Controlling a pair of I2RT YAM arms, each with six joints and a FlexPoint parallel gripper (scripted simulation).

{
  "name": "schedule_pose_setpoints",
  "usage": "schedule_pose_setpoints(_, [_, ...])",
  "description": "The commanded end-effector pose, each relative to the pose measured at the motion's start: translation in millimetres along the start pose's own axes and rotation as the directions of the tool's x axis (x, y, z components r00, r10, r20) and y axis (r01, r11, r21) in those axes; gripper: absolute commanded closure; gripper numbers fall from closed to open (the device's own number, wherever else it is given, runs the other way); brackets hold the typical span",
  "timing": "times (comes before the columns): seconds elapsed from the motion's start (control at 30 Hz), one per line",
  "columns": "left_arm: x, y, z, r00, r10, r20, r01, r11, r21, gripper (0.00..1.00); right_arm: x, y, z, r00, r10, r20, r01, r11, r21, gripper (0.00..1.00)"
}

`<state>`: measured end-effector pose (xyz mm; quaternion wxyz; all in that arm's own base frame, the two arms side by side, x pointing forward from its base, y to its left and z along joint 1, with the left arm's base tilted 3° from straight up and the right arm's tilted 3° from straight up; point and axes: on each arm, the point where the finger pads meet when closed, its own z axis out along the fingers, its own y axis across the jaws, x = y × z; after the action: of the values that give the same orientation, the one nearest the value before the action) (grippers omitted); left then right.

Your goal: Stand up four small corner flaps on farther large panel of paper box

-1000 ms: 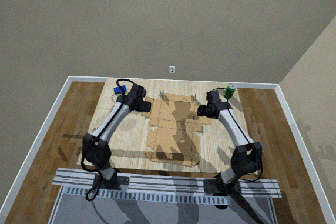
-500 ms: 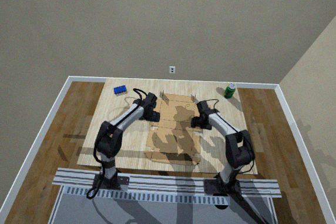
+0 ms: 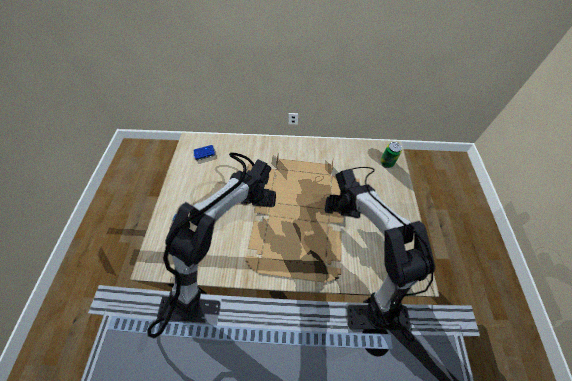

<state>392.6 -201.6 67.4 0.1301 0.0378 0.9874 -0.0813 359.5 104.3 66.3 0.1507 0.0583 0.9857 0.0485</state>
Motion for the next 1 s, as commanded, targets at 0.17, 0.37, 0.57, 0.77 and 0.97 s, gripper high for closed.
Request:
schedule_pose_setpoints(0.17, [-14.7,4.0,-22.5,0.998,-0.013,0.057,0.012,1.0,0.005,0.23,-12.1,2.4,-19.5,0.999,0.0,0.045,0.0,1.0,-0.02,0.23])
schedule_pose_setpoints(0.37, [-15.6,4.2,-24.2,0.998,-0.01,0.059,0.01,1.0,0.008,0.23,-12.2,1.9,-20.7,0.999,-0.002,0.044,0.003,1.0,-0.021,0.23])
schedule_pose_setpoints(0.57, [-17.0,4.2,-25.8,0.998,-0.009,0.061,0.008,1.0,0.01,0.23,-12.4,1.6,-21.7,0.999,-0.002,0.044,0.003,1.0,-0.022,0.23])
schedule_pose_setpoints(0.77, [-8.9,7.3,-16.9,0.999,-0.011,0.035,0.011,1.0,0.001,0.23,-10.9,1.9,-20.0,0.999,-0.002,0.041,0.003,1.0,-0.021,0.23])
schedule_pose_setpoints(0.97, [4.0,6.3,18.4,1.0,-0.011,-0.003,0.011,1.0,-0.016,0.23,7.3,-0.7,15.6,1.0,0.0,-0.01,0.0,1.0,0.003,0.23])
